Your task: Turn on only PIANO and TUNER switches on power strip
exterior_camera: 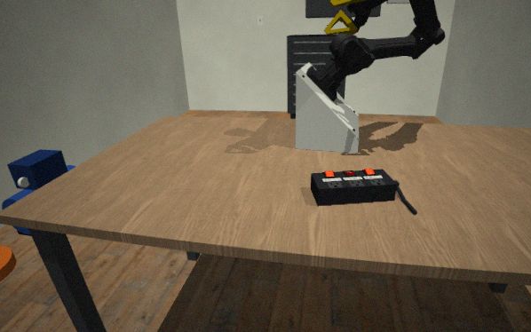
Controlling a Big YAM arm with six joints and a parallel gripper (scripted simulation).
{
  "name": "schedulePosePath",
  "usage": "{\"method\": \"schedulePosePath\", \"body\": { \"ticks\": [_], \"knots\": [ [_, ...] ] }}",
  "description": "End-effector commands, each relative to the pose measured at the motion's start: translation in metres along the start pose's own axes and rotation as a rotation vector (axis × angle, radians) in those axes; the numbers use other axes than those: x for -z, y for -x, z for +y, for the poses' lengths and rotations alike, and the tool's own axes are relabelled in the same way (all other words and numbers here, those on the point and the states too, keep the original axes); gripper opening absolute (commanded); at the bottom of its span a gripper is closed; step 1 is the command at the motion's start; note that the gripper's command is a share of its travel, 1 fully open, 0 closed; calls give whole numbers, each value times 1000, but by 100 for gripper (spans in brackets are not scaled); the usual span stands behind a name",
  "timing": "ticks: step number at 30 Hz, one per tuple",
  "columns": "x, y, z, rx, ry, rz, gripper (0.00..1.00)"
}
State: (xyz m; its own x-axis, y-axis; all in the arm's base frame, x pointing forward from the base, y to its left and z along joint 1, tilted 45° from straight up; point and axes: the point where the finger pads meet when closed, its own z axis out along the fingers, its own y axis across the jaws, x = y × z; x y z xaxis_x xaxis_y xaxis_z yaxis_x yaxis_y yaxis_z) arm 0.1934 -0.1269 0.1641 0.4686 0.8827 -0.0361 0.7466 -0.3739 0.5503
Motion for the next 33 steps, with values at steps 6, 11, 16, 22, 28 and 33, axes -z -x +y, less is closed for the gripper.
{"method": "schedulePosePath", "body": {
  "ticks": [6, 11, 16, 22, 28, 33],
  "knots": [
    [1, 0, 2, 0, 4, -1, 100],
    [1, 0, 2, 0, 4, -1, 100],
    [1, 0, 2, 0, 4, -1, 100],
    [-9, -10, 12, 77, 23, 37, 100],
    [-55, -69, 38, 410, 95, 241, 100],
    [-62, -104, 71, 589, 198, 334, 100]
  ]
}}
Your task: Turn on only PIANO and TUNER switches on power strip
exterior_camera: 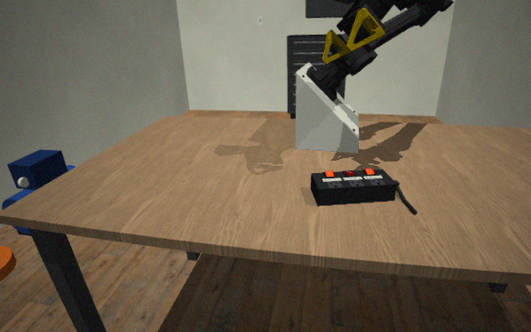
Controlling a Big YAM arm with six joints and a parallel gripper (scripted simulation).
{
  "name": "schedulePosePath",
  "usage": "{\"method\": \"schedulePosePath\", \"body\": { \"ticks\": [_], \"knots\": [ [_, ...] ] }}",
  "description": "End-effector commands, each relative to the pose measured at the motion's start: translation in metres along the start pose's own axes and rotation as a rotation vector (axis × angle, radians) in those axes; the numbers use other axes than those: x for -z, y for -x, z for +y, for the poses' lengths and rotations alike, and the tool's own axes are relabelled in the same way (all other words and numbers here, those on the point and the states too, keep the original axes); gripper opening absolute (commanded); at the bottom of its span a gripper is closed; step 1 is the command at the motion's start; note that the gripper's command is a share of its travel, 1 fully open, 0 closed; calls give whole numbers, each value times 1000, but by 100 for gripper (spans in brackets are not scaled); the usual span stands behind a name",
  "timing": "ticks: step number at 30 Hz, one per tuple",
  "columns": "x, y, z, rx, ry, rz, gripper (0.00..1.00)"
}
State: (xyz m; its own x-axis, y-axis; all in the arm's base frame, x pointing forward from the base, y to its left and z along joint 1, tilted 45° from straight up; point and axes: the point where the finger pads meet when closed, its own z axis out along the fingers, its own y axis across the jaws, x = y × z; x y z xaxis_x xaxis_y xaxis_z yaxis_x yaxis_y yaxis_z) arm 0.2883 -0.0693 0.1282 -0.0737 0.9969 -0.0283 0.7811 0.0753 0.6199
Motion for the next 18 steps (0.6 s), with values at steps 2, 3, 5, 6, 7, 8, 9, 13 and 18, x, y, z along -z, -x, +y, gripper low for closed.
{"method": "schedulePosePath", "body": {
  "ticks": [2, 3, 5, 6, 7, 8, 9, 13, 18],
  "knots": [
    [-34, -8, 17, 230, 50, 64, 100],
    [-49, -23, 22, 313, 76, 115, 100],
    [-63, -39, 25, 402, 108, 167, 100],
    [-61, -37, 33, 418, 123, 165, 100],
    [-76, -55, 26, 494, 142, 219, 100],
    [-74, -54, 34, 508, 156, 216, 100],
    [-87, -72, 26, 587, 179, 271, 100],
    [-105, -104, 23, 744, 250, 359, 100],
    [-117, -131, 16, 867, 314, 429, 100]
  ]
}}
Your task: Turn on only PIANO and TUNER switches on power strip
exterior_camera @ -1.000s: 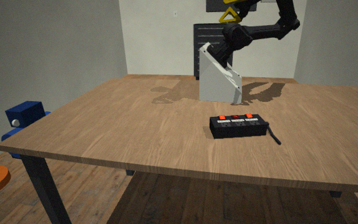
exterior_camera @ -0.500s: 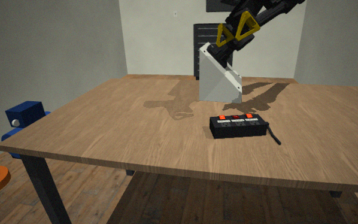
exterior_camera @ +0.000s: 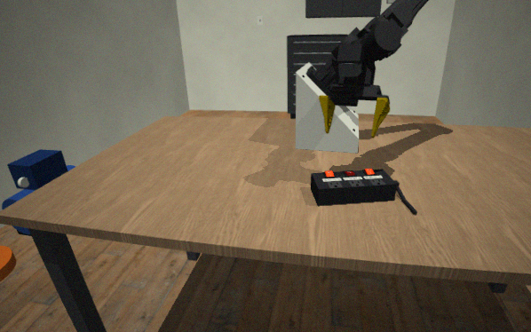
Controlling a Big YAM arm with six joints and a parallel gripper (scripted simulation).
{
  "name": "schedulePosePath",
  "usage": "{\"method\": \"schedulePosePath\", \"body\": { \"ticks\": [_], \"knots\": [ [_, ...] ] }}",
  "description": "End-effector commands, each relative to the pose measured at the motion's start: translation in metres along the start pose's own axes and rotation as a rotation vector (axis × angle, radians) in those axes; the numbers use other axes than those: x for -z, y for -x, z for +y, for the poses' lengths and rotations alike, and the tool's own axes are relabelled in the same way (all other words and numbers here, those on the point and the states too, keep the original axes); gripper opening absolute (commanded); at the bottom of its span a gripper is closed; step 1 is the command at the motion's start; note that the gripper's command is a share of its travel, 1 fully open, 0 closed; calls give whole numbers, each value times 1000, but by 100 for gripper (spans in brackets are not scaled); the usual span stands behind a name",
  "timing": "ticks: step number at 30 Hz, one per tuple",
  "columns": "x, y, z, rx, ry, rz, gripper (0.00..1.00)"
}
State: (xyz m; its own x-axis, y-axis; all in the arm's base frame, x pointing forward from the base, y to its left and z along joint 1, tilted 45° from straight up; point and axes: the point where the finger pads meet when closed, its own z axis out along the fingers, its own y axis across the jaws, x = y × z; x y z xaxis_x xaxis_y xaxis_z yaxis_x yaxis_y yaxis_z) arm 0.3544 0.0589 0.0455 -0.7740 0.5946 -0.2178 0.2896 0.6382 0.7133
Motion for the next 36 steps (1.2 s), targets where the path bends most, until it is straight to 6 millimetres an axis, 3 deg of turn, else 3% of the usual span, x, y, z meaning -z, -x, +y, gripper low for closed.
{"method": "schedulePosePath", "body": {
  "ticks": [1, 7, 11, 36],
  "knots": [
    [-18, -3, 9, 192, 63, 15, 100],
    [-37, -27, 13, 315, 128, 75, 100],
    [-30, -9, 19, 320, 137, 28, 100],
    [-32, -14, 15, 309, 126, 48, 100]
  ]
}}
